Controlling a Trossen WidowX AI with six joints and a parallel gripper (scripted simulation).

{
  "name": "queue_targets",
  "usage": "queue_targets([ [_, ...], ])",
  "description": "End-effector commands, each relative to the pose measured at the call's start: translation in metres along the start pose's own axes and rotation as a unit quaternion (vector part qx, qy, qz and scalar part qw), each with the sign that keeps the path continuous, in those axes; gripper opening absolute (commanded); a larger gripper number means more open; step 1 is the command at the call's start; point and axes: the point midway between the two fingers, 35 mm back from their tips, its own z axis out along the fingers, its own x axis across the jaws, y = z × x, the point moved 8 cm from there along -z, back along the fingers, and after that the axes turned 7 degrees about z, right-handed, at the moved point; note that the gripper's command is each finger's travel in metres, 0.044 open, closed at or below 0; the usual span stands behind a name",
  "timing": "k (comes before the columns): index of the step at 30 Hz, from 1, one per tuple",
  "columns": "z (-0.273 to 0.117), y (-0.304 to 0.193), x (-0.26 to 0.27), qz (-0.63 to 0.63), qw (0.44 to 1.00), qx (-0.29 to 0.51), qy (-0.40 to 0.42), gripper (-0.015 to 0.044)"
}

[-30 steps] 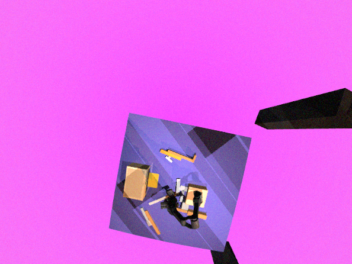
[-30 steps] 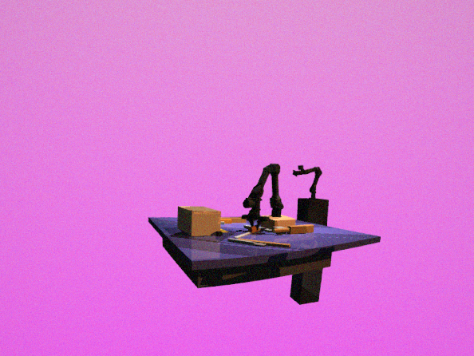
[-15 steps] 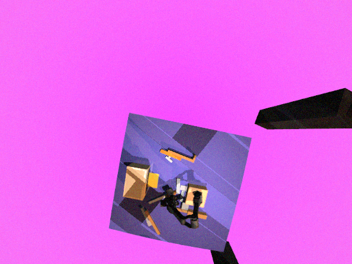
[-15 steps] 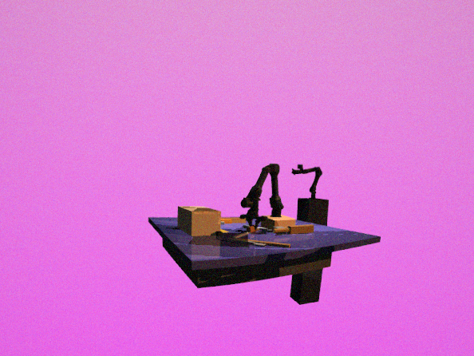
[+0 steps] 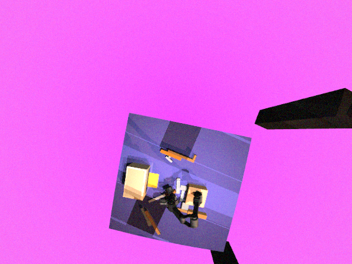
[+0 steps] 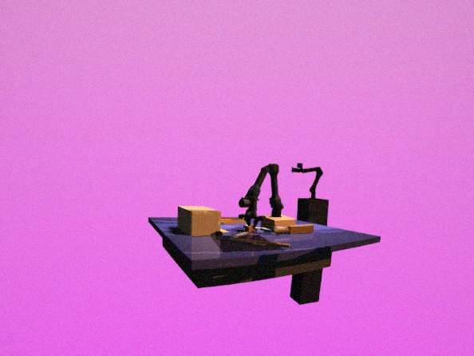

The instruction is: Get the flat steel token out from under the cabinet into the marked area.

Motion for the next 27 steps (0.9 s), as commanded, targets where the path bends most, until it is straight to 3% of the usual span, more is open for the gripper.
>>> queue_targets([
  [1,-0.001,0.001,-0.005,0.001,1.0,-0.002,-0.001,0.0],
  [27,-0.001,-0.005,-0.03,0.0,1.0,-0.002,-0.002,0.0],
])
